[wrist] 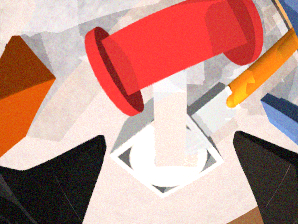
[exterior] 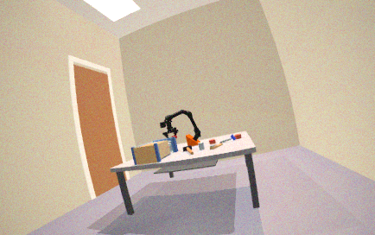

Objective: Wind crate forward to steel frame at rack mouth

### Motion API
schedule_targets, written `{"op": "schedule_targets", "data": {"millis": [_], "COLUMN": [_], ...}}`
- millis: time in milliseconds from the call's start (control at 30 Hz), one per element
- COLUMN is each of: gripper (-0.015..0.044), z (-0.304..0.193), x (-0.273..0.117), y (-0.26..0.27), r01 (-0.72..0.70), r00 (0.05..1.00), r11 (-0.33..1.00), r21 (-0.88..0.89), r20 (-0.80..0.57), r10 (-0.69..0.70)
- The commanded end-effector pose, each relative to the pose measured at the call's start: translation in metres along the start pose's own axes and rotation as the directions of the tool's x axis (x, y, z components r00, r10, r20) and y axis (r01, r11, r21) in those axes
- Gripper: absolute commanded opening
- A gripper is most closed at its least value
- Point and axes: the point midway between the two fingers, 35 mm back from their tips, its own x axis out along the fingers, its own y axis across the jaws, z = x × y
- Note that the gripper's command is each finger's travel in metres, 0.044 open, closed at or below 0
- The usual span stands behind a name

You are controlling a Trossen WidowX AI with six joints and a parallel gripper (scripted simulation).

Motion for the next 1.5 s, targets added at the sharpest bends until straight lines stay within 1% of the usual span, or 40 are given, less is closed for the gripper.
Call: {"op": "schedule_targets", "data": {"millis": [0, 233, 700, 733, 1100, 1467], "gripper": [0.0440, 0.0440, 0.0440, 0.0414, 0.0125, 0.0052], "z": [0.001, 0.001, 0.001, 0.001, 0.001, 0.001], "x": [0.006, 0.025, 0.040, 0.036, 0.036, 0.036], "y": [0.000, 0.000, 0.000, -0.001, -0.001, -0.001], "r01": [0.006, 0.006, 0.006, 0.008, 0.008, 0.008], "r00": [1.000, 1.000, 1.000, 1.000, 1.000, 1.000], "r11": [1.000, 1.000, 1.000, 1.000, 1.000, 1.000], "r21": [0.001, 0.001, 0.001, -0.004, -0.004, -0.004], "r20": [0.002, 0.003, 0.003, -0.001, -0.001, -0.001], "r10": [-0.006, -0.006, -0.006, -0.008, -0.008, -0.008]}}
